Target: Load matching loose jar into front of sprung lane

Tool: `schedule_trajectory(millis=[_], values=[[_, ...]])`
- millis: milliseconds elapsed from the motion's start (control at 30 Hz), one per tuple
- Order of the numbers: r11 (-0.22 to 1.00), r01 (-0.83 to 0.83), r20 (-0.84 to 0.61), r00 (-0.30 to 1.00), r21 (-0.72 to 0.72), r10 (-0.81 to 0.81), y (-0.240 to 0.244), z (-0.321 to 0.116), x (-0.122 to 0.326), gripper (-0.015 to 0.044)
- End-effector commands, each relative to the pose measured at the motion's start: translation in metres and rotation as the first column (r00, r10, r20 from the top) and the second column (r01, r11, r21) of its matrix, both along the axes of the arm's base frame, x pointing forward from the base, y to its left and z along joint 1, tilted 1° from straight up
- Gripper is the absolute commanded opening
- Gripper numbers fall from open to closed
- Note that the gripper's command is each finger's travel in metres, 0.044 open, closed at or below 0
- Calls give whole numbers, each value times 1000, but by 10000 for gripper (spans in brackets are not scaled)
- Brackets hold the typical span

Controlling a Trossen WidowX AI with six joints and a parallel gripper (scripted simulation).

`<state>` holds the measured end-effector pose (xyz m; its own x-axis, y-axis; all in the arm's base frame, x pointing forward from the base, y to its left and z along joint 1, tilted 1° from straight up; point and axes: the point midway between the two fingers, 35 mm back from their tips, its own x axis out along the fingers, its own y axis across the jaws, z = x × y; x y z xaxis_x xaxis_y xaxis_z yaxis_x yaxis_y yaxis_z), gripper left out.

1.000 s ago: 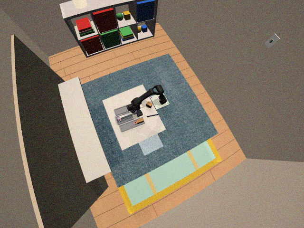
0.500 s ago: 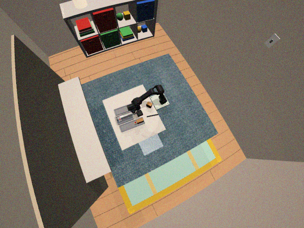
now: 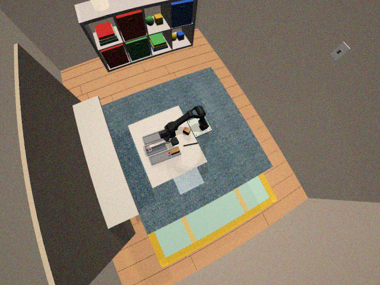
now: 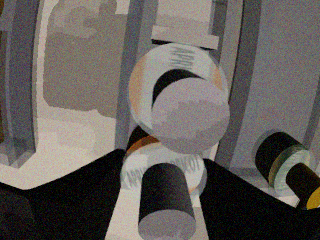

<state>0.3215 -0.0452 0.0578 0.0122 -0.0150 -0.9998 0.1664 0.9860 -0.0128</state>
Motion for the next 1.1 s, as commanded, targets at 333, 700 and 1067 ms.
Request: schedule_trajectory(millis=[333,700,1067], values=[[1000,-2,2,1000,-4,2,0,1,0,274],[1000,-2,2,1000,-3,2,1,20,-1,274],[1000,-2,1,1000,-3,2,3,21,-12,274]])
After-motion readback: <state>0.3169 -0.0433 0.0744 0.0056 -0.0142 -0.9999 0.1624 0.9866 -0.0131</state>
